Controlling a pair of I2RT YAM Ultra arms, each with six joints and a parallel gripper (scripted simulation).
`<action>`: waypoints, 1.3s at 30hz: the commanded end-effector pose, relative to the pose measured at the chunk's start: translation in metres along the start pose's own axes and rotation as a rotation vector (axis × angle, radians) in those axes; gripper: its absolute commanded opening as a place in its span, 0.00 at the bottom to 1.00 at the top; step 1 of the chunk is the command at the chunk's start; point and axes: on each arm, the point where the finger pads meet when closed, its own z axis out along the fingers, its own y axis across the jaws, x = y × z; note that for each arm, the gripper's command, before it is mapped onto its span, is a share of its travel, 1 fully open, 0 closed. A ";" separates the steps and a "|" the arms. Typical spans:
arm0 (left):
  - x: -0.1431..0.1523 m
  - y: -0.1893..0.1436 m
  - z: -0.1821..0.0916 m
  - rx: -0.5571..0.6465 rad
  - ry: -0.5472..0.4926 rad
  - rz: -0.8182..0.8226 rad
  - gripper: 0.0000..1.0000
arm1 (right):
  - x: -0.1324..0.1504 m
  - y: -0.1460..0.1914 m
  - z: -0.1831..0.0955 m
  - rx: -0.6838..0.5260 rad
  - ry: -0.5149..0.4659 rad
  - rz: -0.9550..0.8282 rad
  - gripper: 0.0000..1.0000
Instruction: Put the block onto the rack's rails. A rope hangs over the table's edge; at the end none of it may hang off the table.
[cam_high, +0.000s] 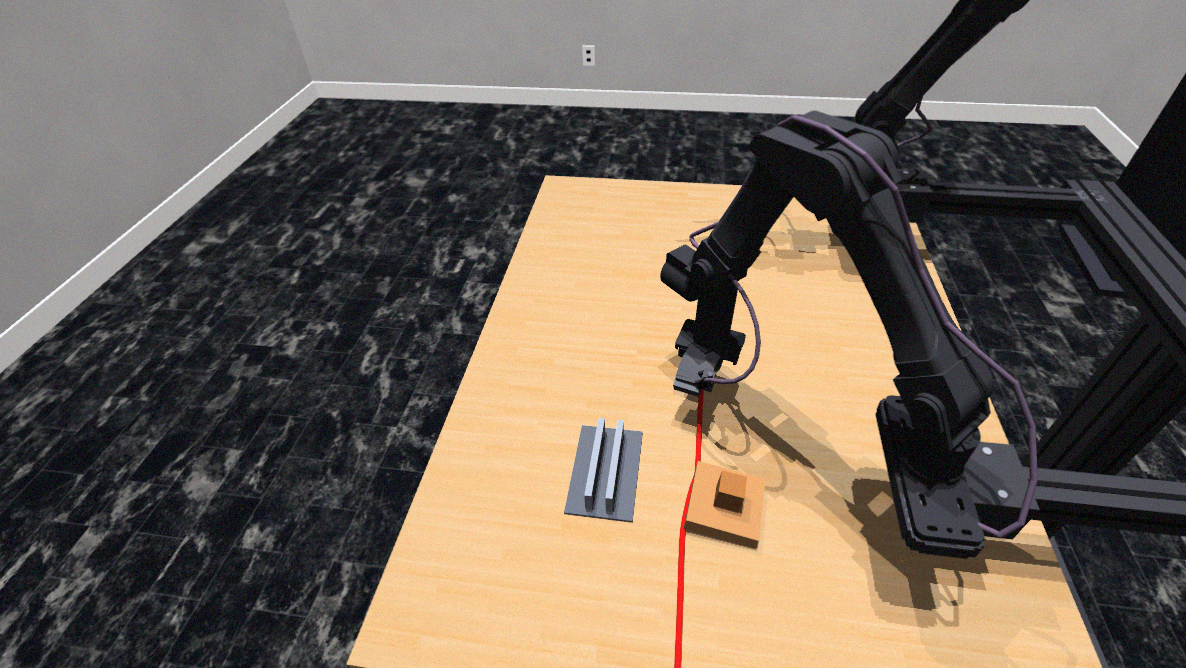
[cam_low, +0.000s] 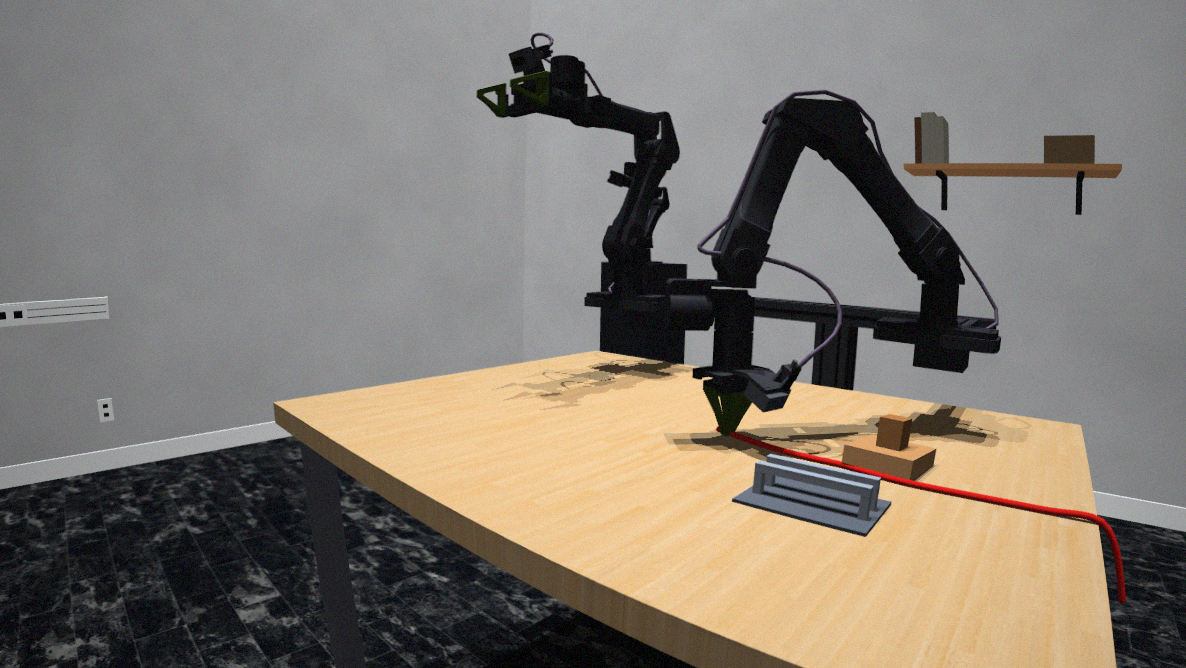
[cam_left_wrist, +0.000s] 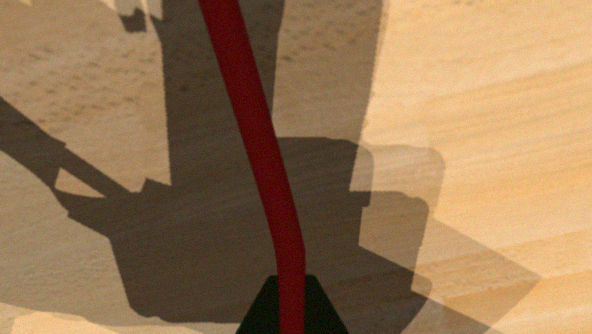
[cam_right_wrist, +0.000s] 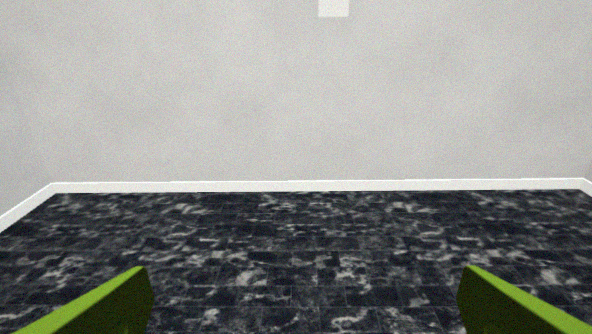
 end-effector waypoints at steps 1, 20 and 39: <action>0.012 -0.011 -0.009 0.024 0.015 0.010 0.09 | -0.041 0.005 -0.013 -0.018 -0.102 -0.006 1.00; 0.030 -0.018 -0.016 0.035 0.026 0.037 0.09 | -0.041 0.005 -0.013 -0.018 -0.102 -0.006 1.00; 0.040 -0.014 -0.006 0.005 0.011 0.064 0.09 | -0.041 0.005 -0.013 -0.018 -0.102 -0.006 1.00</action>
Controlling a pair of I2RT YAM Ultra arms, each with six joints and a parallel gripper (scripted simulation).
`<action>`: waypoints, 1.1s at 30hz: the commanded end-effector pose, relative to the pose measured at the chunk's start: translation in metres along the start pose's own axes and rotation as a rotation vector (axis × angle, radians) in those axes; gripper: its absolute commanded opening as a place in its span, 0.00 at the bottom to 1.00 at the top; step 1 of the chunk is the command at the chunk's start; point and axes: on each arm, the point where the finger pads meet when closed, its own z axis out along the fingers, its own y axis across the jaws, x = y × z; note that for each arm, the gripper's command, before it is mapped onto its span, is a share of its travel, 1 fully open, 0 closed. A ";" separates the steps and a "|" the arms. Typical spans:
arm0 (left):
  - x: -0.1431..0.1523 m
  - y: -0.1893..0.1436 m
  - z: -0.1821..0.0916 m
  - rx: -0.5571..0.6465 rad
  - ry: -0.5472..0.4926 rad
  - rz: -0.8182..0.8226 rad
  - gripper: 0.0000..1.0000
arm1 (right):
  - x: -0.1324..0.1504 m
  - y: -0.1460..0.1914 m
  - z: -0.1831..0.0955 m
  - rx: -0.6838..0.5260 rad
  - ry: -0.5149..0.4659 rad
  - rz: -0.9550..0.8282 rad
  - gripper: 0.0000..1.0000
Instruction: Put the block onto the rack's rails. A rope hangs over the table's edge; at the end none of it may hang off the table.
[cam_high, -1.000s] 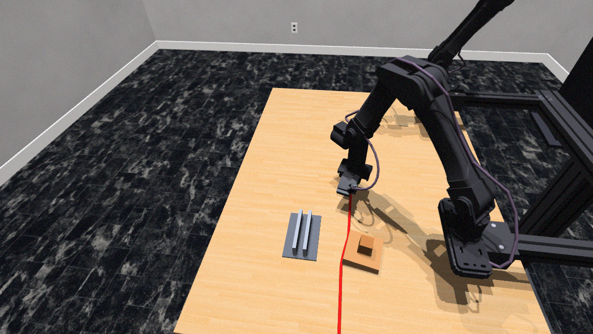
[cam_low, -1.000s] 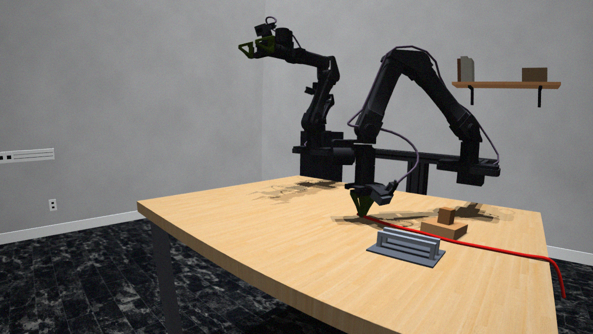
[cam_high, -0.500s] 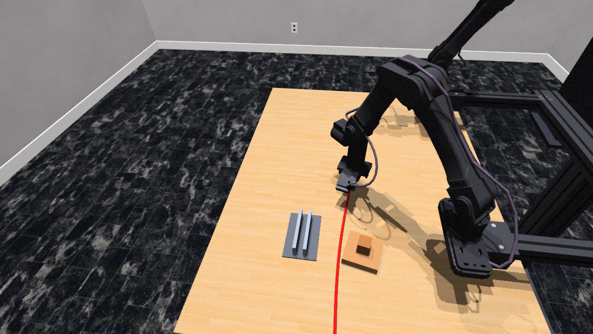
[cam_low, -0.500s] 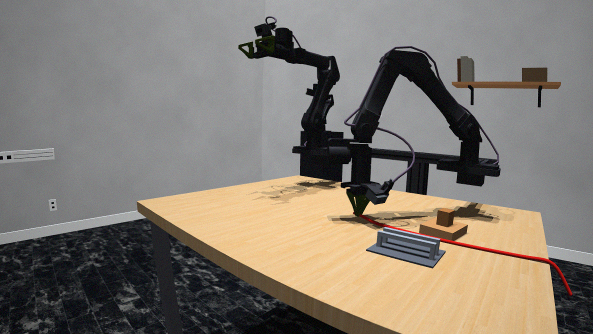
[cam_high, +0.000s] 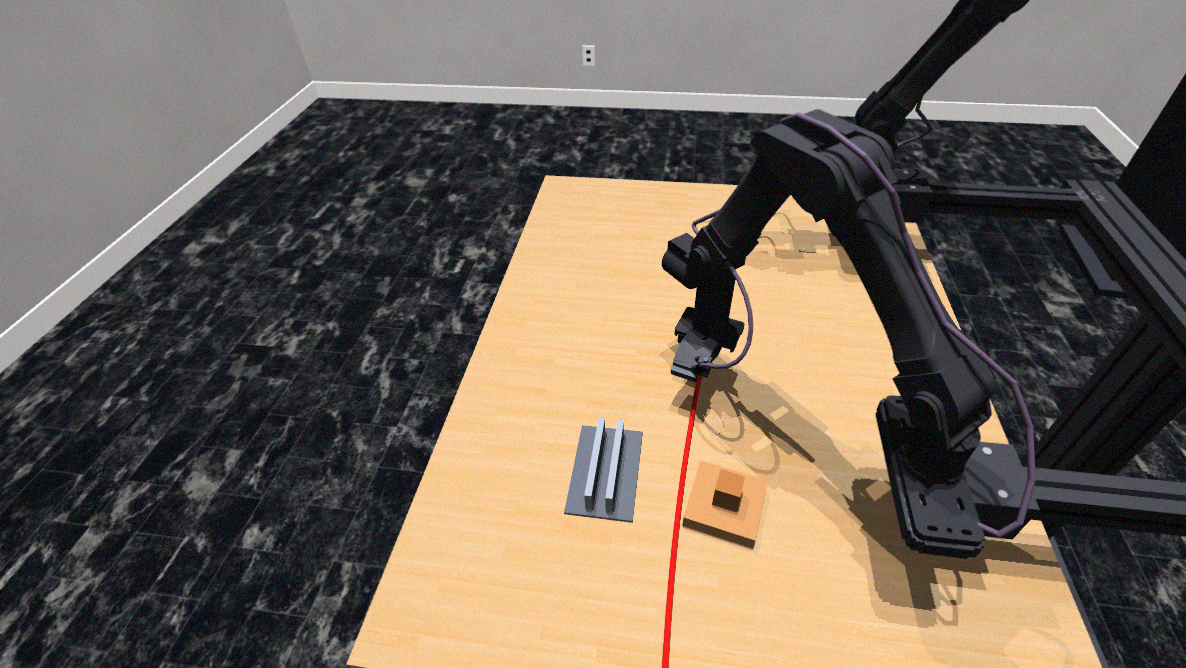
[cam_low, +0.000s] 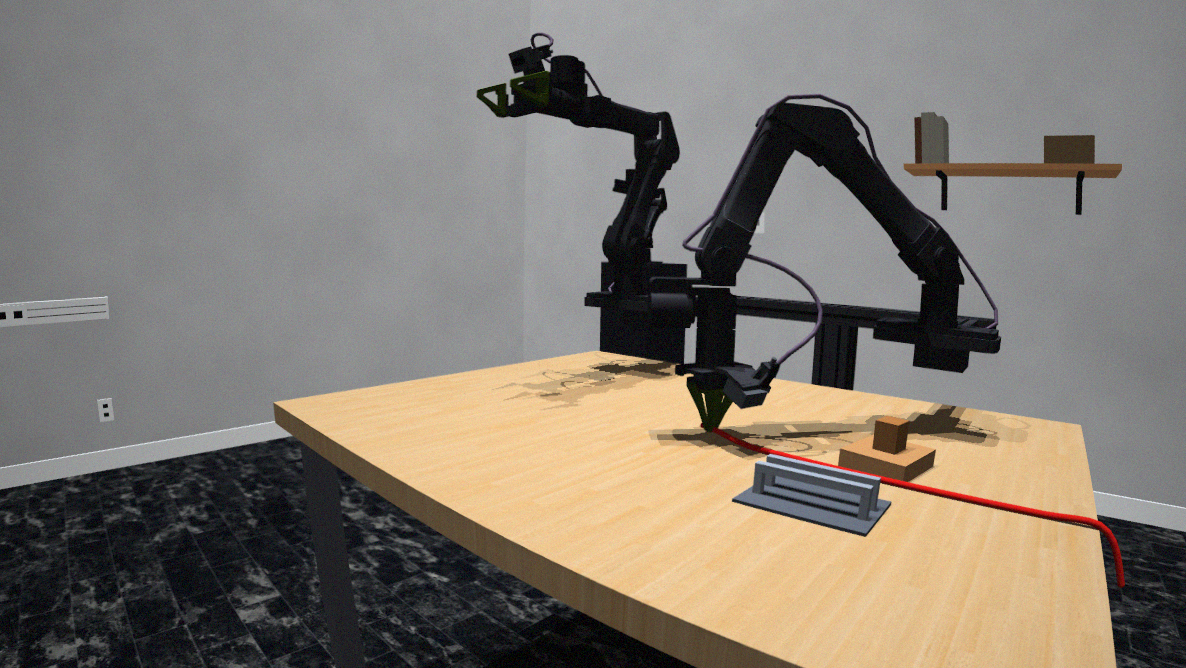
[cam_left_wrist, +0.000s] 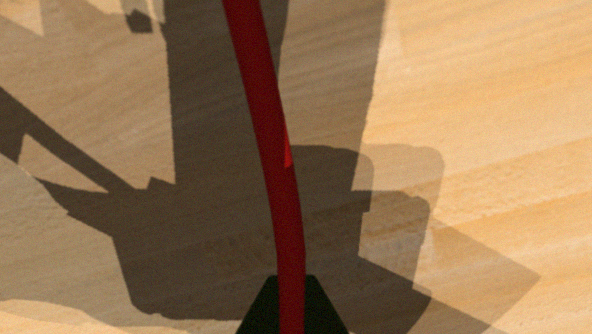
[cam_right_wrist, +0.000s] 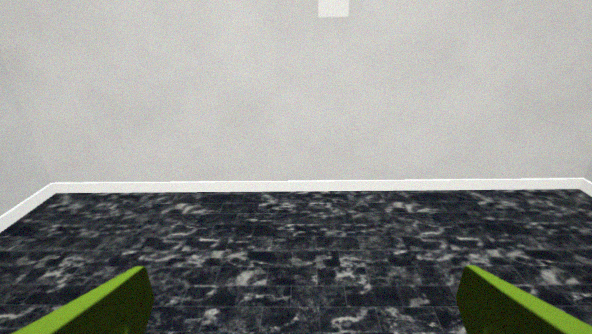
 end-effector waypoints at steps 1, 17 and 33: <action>0.013 -0.006 -0.005 0.011 0.010 0.016 0.09 | -0.041 0.005 -0.013 -0.018 -0.102 -0.006 1.00; 0.026 -0.008 -0.005 0.005 0.011 0.040 0.09 | -0.041 0.005 -0.013 -0.018 -0.102 -0.006 1.00; 0.039 -0.012 -0.007 0.005 0.009 0.064 0.09 | -0.041 0.005 -0.013 -0.018 -0.102 -0.006 1.00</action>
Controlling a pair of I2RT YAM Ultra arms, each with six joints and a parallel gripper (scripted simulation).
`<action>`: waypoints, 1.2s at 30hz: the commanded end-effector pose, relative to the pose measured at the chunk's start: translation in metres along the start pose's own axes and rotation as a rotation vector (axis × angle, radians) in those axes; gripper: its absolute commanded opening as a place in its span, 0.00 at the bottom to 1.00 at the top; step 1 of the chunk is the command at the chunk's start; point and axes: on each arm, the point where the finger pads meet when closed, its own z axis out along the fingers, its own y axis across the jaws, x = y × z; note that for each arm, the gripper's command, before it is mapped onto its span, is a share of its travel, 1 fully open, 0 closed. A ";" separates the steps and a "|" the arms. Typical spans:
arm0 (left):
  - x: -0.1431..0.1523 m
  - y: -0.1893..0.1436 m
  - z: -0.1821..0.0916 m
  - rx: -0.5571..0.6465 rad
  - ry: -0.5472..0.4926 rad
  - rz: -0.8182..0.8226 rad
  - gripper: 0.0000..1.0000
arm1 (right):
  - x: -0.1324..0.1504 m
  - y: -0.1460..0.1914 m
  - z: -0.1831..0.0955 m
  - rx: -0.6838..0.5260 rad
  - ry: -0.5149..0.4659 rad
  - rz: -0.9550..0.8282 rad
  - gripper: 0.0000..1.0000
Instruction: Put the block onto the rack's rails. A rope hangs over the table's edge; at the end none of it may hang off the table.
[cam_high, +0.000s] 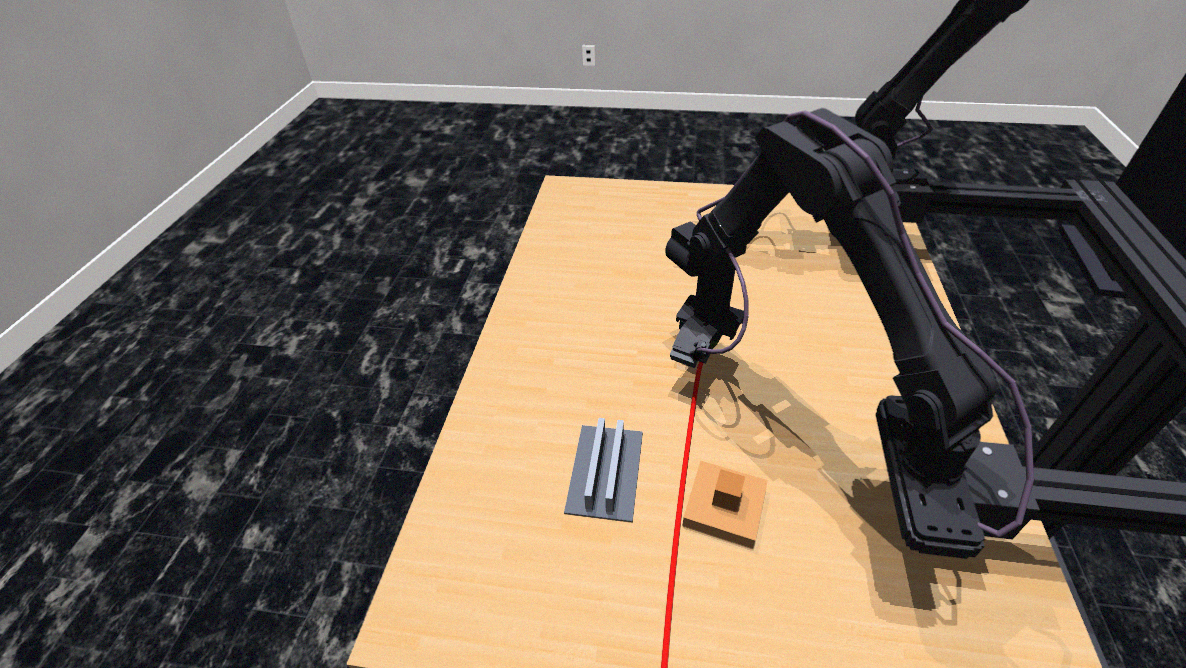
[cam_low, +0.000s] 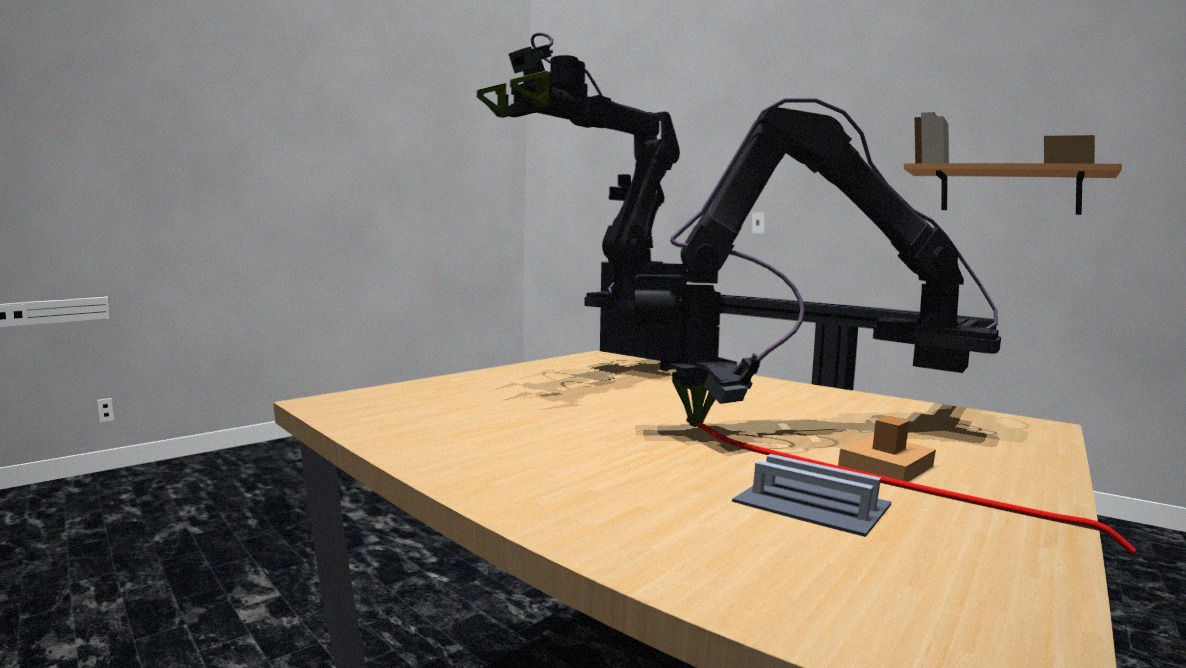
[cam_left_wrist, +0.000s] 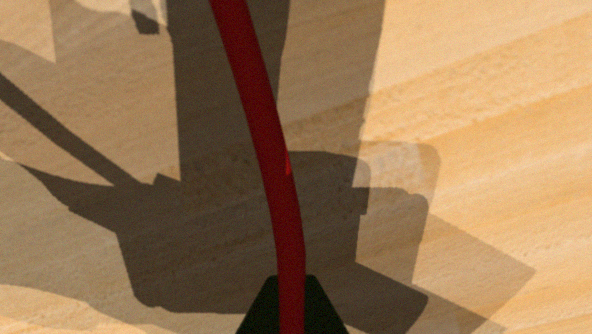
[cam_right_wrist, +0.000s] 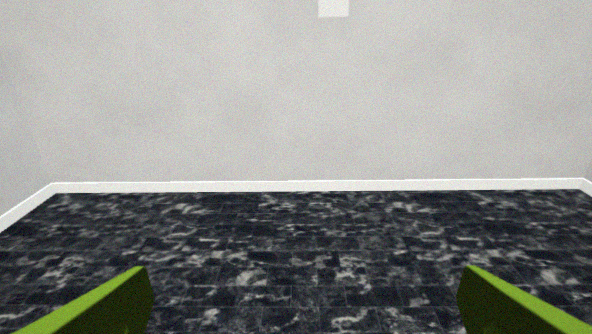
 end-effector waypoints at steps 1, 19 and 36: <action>0.013 -0.006 -0.004 0.009 0.007 0.015 0.09 | -0.041 0.005 -0.013 -0.018 -0.102 -0.006 1.00; 0.028 -0.009 -0.003 0.009 0.010 0.040 0.09 | -0.041 0.005 -0.013 -0.018 -0.102 -0.006 1.00; 0.041 -0.026 -0.026 0.062 0.037 0.046 0.09 | -0.041 0.005 -0.013 -0.018 -0.102 -0.006 1.00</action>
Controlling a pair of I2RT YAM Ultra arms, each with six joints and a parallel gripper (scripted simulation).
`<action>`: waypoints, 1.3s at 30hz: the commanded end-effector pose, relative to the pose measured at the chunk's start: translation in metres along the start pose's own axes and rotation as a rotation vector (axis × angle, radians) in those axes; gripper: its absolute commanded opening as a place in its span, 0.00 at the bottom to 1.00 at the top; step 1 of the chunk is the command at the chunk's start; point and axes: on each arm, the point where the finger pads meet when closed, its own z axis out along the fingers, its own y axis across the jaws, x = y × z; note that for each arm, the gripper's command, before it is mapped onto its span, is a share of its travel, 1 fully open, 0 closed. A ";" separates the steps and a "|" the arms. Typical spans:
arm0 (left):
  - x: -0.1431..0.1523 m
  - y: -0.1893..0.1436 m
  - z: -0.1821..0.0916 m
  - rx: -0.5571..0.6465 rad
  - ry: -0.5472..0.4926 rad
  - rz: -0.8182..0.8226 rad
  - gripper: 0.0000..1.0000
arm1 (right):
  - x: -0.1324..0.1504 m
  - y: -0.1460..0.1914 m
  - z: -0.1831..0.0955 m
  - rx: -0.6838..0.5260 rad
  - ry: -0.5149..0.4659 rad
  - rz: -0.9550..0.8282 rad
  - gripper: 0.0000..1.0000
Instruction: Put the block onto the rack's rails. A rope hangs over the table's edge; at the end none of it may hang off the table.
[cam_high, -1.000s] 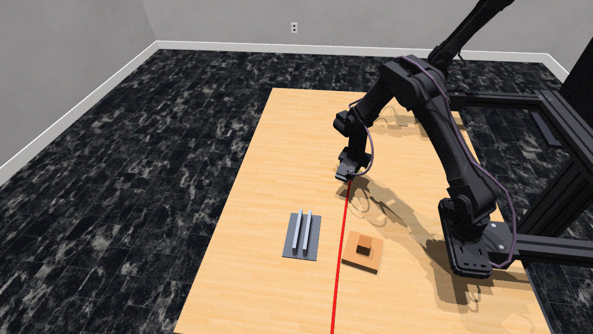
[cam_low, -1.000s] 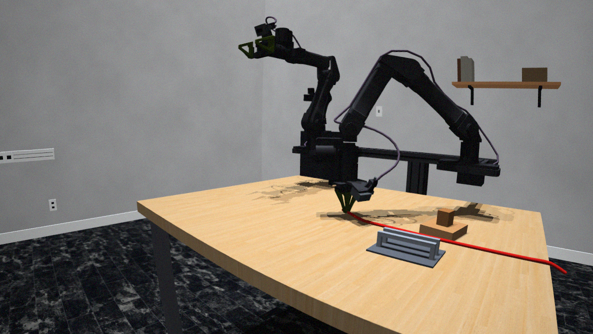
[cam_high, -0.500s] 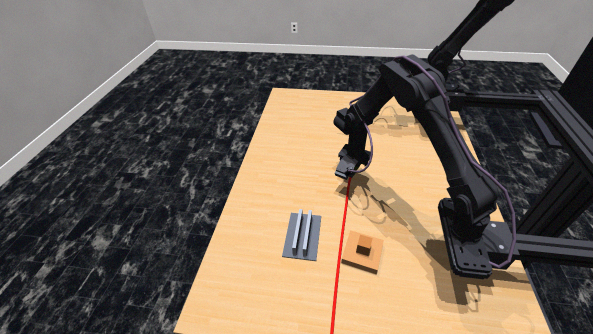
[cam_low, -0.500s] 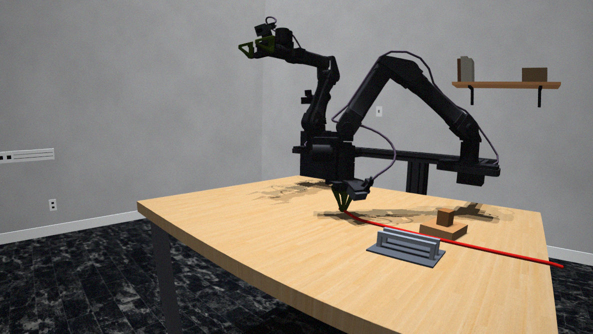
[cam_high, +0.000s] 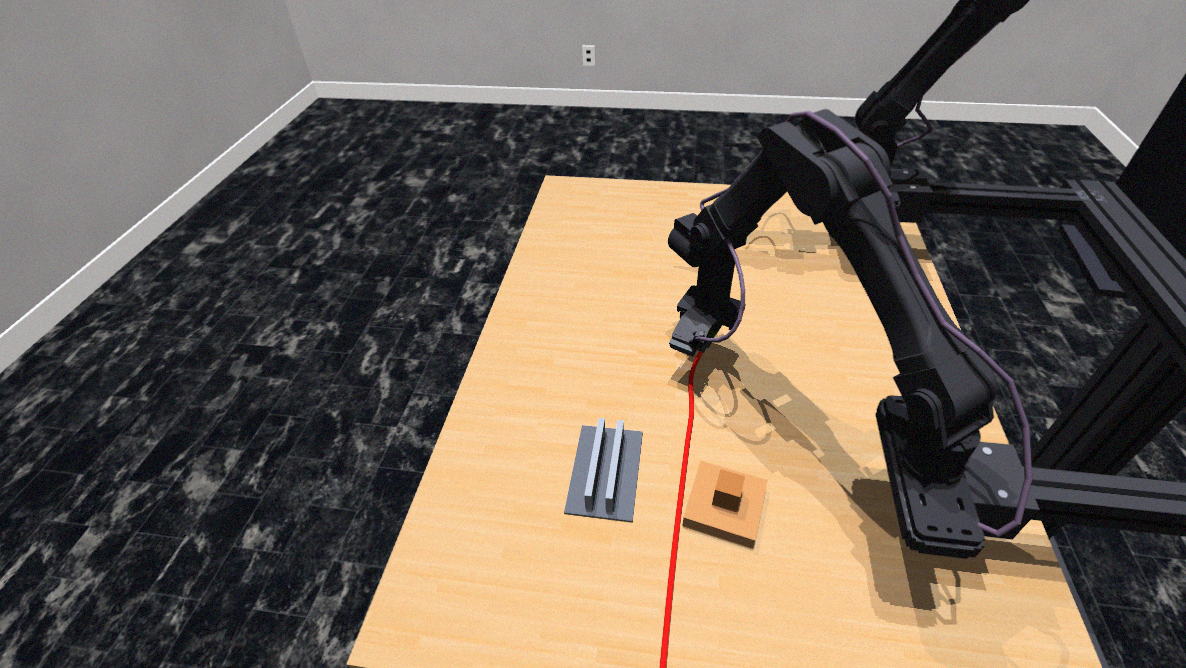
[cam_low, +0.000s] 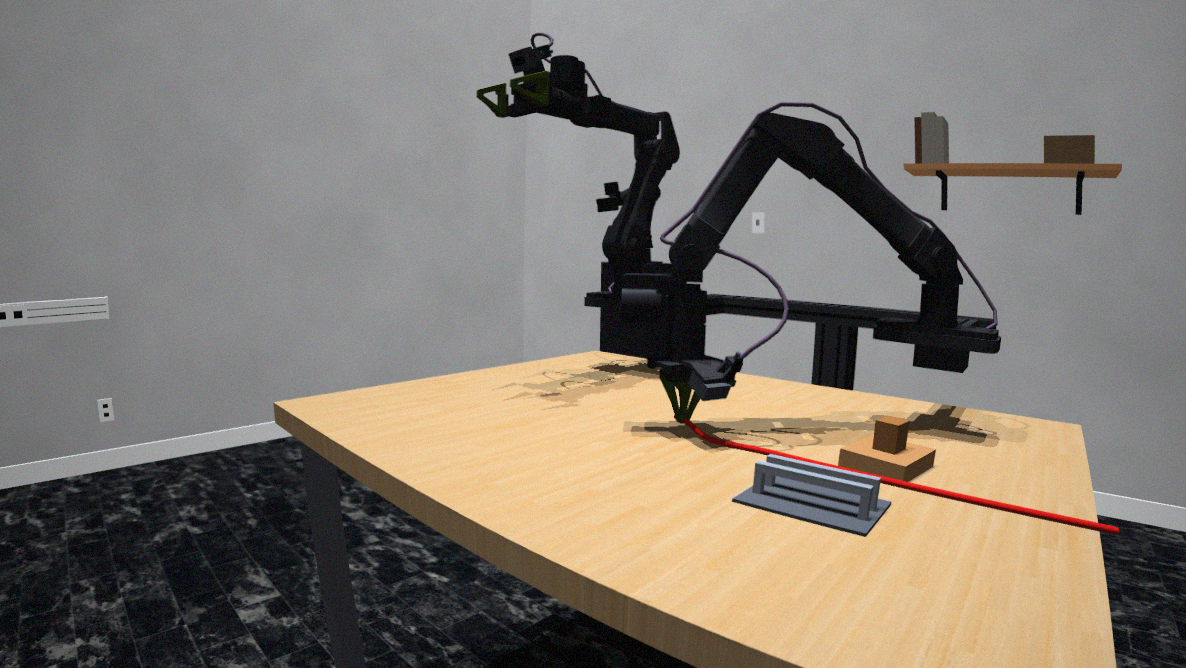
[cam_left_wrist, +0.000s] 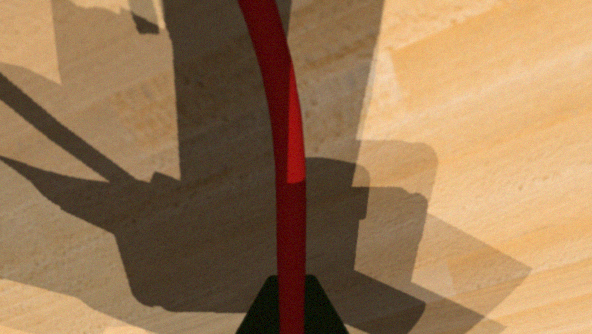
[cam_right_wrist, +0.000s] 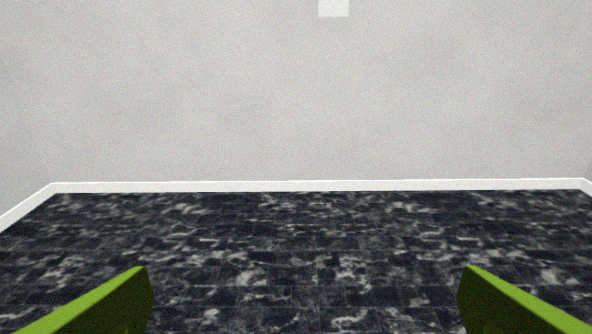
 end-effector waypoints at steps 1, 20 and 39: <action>0.018 -0.017 -0.024 0.059 0.030 0.012 0.09 | -0.041 0.005 -0.013 -0.018 -0.102 -0.006 1.00; 0.025 -0.012 -0.007 0.011 0.008 0.029 0.09 | -0.041 0.005 -0.013 -0.018 -0.102 -0.006 1.00; 0.044 -0.019 -0.007 0.011 0.016 0.053 0.09 | -0.041 0.005 -0.013 -0.018 -0.102 -0.006 1.00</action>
